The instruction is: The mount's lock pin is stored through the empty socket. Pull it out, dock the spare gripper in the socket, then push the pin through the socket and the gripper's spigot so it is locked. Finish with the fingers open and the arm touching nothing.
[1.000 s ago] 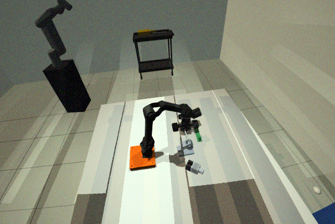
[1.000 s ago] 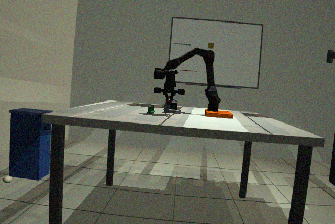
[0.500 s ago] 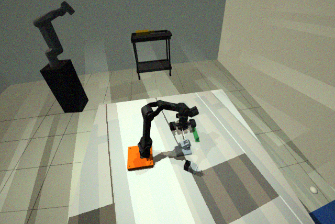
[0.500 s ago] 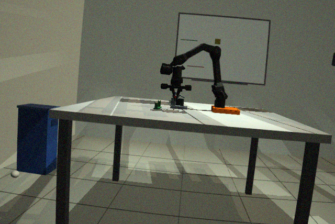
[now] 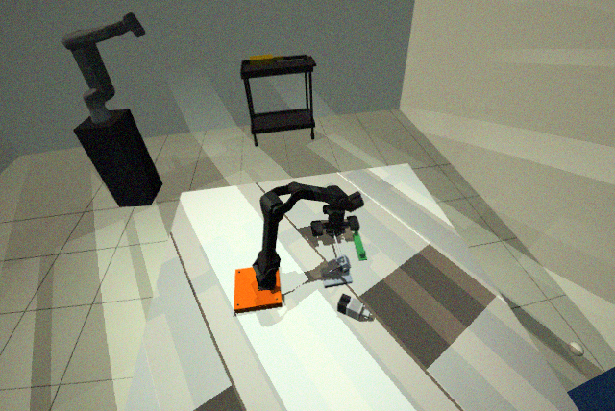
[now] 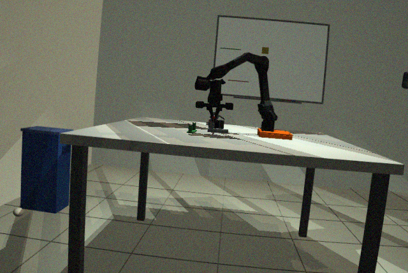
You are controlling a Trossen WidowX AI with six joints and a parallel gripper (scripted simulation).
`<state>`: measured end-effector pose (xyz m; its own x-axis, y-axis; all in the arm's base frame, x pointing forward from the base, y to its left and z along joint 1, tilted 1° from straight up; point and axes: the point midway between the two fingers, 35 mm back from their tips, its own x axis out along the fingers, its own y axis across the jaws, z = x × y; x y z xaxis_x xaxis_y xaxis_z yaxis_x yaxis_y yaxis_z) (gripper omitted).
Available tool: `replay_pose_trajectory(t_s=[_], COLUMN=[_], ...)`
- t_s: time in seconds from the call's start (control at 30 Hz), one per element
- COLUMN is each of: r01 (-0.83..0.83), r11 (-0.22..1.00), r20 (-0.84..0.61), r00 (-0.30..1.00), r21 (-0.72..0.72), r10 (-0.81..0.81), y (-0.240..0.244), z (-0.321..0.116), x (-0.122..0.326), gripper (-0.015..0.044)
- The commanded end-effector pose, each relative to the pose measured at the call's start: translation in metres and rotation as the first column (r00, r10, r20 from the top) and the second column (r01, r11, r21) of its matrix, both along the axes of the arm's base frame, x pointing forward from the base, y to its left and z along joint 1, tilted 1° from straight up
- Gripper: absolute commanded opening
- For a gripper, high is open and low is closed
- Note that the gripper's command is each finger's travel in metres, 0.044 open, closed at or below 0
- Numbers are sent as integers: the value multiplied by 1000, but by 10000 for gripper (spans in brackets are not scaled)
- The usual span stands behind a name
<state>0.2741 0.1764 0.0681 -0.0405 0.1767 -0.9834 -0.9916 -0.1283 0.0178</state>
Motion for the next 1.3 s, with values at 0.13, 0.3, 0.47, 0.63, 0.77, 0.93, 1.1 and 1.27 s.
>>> replay_pose_trajectory(t_s=[0.13, 0.3, 0.47, 0.63, 0.77, 0.93, 1.1, 1.27], r01=[4, 4, 4, 3, 1, -1, -1, -1], r11=[1000, 1000, 1000, 1000, 1000, 1000, 1000, 1000], r20=[0, -3, -5, -8, -10, -20, -29, -39], r00=[1000, 1000, 1000, 1000, 1000, 1000, 1000, 999], r21=[-5, -6, -7, -8, -6, -10, -15, -21], r10=[-4, -4, -4, -3, -1, 1, 1, 0], y=[7, 11, 15, 19, 17, 16, 15, 15], z=[3, 4, 5, 7, 12, 21, 28, 25], x=[1, 0, 0, -1, -2, -4, -5, -7], gripper=[0, 0, 0, 0, 0, 0, 0, 0])
